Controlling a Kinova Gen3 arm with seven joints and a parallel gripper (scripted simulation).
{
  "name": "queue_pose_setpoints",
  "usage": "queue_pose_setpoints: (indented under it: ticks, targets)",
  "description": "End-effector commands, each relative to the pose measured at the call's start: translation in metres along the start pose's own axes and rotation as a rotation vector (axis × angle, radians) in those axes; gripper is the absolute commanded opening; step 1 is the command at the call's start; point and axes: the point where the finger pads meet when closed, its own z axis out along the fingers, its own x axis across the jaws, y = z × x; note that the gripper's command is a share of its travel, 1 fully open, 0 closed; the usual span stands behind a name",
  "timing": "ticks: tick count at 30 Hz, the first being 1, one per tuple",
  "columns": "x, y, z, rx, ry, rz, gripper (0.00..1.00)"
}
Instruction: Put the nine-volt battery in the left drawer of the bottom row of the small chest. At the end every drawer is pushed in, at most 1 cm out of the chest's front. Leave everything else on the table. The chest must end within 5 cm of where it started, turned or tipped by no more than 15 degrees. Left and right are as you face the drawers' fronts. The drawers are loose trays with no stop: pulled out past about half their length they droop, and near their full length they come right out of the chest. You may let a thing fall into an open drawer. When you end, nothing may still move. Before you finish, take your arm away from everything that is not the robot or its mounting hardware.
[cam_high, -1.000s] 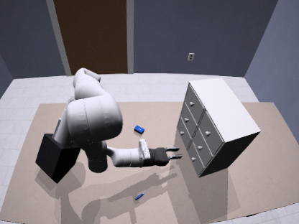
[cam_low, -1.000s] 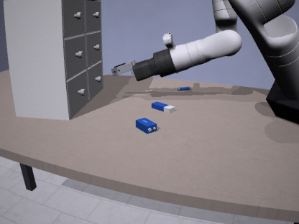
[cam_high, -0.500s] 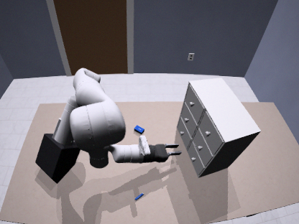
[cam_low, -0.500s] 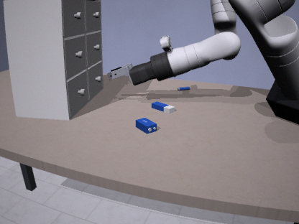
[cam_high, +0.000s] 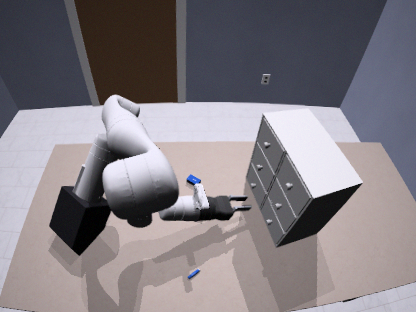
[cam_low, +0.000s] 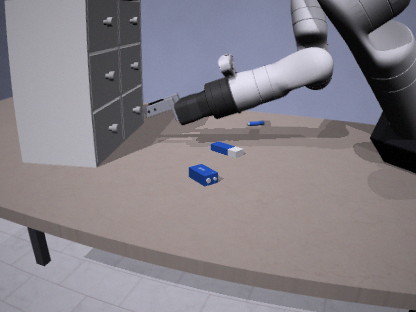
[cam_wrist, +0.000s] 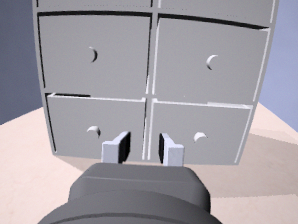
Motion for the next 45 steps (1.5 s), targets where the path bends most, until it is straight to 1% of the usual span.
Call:
queue_pose_setpoints:
  ticks: [1,33,36,38,45]
  targets:
    - [-0.004,0.001,0.001,0.003,0.001,0.003,0.67]
    - [-0.05,0.008,0.017,0.005,-0.004,0.017,0.67]
    - [-0.053,0.007,0.017,0.009,-0.01,0.017,0.67]
    - [-0.053,0.009,0.018,0.004,-0.004,0.017,0.67]
    - [-0.061,0.01,0.02,0.007,-0.007,0.017,0.67]
